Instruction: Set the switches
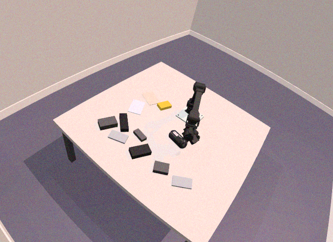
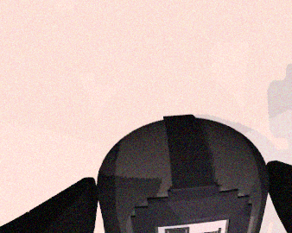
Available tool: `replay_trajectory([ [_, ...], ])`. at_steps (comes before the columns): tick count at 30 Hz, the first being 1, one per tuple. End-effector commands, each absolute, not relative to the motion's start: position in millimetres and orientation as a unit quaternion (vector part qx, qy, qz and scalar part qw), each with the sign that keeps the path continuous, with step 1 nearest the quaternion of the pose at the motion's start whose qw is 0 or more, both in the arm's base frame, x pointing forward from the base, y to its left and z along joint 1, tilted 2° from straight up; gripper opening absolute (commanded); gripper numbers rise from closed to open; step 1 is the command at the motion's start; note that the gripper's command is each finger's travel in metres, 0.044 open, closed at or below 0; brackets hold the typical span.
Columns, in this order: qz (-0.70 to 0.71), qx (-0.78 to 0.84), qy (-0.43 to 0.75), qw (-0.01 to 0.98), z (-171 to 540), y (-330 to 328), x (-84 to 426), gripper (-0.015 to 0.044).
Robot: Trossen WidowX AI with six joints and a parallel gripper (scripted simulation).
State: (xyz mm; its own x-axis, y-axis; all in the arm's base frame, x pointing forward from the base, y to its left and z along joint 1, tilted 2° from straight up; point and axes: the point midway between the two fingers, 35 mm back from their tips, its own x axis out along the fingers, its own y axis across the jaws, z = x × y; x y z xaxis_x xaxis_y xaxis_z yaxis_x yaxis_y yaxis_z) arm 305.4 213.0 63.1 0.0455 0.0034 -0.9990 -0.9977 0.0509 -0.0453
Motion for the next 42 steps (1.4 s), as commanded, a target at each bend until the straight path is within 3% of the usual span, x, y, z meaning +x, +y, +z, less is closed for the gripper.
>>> replay_trajectory([
  [1,0.474,-0.499,0.497,0.529,72,211,306,0.0336],
  [42,0.474,-0.499,0.497,0.528,91,201,302,0.0336],
])
